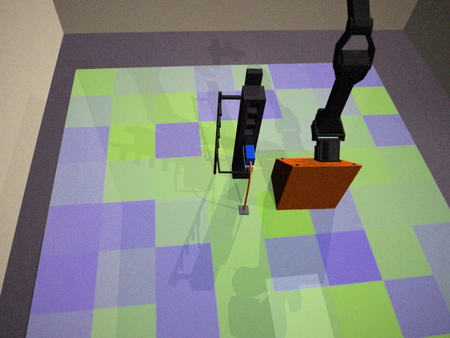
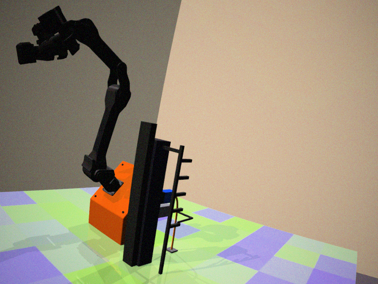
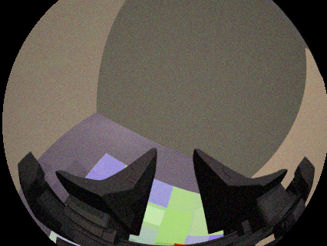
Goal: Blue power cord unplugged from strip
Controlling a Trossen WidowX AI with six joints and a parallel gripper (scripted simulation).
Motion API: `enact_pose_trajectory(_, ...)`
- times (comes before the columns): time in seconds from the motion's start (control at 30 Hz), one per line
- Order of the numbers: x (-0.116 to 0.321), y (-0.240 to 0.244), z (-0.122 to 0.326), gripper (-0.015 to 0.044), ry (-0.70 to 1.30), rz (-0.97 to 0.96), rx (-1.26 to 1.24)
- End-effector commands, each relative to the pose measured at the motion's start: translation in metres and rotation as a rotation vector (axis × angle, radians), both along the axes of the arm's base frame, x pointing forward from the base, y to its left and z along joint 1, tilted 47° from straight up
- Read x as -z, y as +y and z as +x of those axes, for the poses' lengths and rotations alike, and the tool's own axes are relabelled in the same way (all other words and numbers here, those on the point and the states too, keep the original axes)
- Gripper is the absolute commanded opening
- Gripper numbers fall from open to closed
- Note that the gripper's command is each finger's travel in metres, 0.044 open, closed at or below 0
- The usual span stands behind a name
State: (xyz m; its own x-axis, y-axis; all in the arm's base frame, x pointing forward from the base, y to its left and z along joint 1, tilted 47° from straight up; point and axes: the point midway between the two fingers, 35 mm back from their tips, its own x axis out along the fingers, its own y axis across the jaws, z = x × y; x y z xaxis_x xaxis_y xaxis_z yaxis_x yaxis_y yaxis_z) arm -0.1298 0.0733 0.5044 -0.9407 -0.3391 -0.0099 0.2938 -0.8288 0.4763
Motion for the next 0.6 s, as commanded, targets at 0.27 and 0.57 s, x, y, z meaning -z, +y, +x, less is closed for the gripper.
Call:
enact_pose_trajectory(0.27, 0.003, -0.118, 0.005, 0.0160, 0.059, 0.288, -0.342)
enact_pose_trajectory(0.57, 0.014, -0.195, 0.040, 0.0160, 0.142, 0.477, -0.592)
